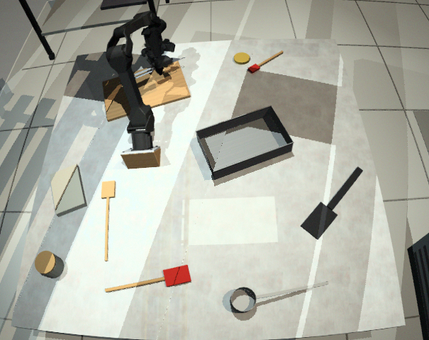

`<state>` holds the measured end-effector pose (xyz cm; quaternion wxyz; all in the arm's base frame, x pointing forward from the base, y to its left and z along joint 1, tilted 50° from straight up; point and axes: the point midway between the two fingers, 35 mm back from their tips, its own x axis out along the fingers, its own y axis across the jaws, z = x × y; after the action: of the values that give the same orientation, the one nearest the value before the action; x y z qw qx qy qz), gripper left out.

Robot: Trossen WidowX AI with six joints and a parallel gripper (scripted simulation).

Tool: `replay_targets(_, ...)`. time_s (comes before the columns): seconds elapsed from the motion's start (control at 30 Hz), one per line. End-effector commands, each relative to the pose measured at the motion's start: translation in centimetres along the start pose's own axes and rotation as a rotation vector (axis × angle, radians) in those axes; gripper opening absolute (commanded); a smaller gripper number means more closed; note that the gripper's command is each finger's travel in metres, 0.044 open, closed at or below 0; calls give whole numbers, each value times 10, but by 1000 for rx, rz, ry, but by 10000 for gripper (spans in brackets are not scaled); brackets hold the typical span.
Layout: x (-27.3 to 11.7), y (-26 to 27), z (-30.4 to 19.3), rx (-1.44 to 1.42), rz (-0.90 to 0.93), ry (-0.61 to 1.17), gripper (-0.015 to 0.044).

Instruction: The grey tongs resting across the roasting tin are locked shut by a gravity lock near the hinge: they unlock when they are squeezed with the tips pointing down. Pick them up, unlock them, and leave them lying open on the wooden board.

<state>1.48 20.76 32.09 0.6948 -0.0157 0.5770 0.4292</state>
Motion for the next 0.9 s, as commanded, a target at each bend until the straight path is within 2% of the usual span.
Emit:
replay_targets(0.0,-8,5,-9,-34,20,-27,-150)
replay_targets(0.87,-47,23,-47,-192,185,-109,-150)
